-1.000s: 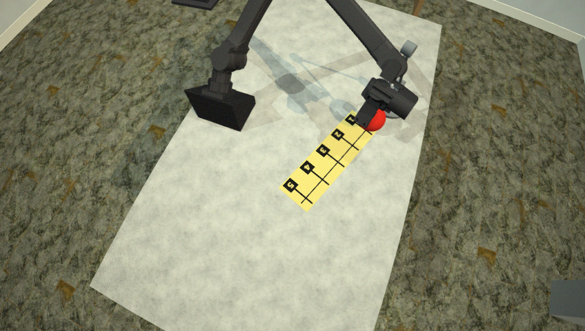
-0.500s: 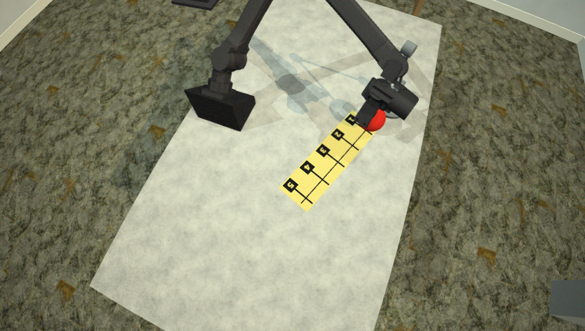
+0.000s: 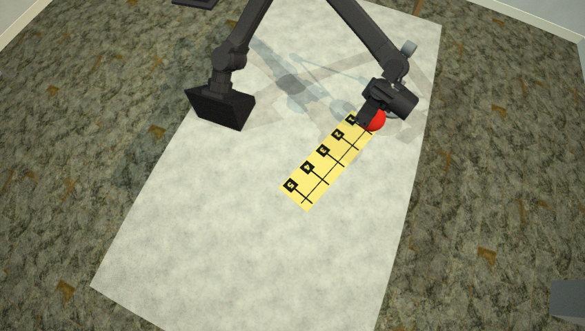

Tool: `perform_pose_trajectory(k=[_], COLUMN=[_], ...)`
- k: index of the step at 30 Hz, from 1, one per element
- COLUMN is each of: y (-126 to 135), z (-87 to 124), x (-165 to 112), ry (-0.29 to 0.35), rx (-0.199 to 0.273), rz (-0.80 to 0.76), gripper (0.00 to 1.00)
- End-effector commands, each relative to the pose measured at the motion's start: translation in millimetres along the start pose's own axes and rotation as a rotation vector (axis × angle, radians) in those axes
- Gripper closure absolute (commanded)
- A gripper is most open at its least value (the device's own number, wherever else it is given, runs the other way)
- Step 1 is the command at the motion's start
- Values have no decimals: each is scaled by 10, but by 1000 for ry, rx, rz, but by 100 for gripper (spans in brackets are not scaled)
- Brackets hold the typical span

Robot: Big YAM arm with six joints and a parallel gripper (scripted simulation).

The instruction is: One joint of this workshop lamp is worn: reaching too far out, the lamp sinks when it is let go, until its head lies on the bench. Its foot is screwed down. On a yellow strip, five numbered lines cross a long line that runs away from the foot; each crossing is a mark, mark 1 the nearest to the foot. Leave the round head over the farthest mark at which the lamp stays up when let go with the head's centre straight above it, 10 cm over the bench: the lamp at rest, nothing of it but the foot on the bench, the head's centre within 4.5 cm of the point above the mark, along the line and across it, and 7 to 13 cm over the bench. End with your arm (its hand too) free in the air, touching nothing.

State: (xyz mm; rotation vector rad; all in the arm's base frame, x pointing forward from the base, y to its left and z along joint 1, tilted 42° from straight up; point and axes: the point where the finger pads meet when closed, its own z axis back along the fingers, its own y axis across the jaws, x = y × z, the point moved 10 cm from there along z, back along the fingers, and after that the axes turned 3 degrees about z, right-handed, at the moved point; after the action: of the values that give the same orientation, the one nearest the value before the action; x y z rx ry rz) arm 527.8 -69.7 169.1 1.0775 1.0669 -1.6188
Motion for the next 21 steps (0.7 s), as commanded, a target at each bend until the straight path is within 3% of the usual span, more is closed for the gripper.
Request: perform_pose_trajectory(k=[1, 21], y=[119, 128], z=[337, 384], x=[24, -50], ry=[-9, -9], rx=[53, 53], rz=[-20, -20], gripper=[100, 100])
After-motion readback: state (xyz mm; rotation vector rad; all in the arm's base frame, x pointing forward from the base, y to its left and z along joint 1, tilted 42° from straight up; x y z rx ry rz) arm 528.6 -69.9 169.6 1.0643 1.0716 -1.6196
